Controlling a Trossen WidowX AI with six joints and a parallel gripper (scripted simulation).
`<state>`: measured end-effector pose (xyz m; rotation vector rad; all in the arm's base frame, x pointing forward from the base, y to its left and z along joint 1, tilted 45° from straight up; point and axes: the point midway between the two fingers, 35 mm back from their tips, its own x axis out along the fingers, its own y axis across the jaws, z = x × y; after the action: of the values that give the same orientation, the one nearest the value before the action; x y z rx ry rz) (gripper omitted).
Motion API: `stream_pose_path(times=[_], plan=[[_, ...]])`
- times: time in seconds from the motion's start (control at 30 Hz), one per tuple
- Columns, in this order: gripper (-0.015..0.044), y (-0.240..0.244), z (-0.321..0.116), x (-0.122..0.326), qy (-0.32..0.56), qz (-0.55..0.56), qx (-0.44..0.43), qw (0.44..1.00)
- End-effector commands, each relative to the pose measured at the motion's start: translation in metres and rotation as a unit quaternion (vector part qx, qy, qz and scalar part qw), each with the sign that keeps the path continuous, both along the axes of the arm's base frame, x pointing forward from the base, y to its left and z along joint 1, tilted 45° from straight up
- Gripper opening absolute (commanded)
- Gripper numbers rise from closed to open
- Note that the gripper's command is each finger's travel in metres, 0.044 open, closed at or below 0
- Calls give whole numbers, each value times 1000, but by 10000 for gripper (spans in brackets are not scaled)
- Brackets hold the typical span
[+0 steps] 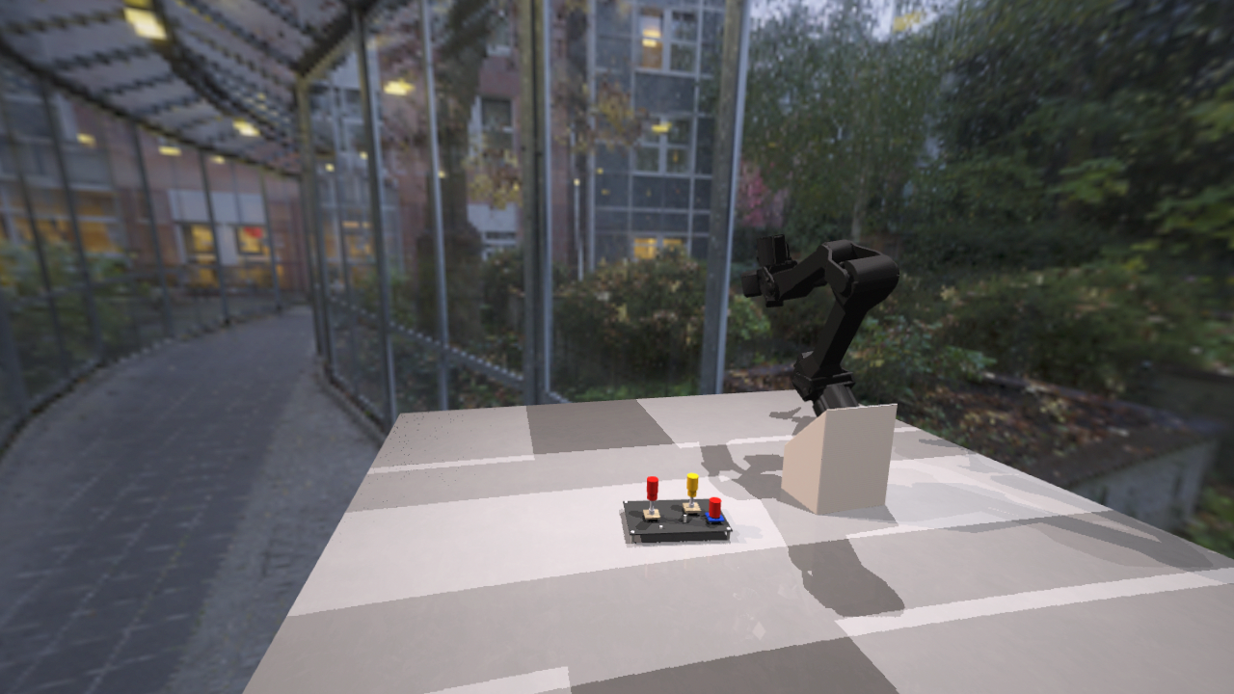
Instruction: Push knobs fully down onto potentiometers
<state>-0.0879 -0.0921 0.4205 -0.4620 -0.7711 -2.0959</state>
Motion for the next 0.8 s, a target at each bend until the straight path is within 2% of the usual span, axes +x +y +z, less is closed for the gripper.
stream_pose_path(times=[0.0,0.47,0.77], plan=[[374,-1,0,0,0,1,1,1000],[6,-82,-22,40,-22,151,124,980],[0,-127,-43,92,-19,267,188,945]])
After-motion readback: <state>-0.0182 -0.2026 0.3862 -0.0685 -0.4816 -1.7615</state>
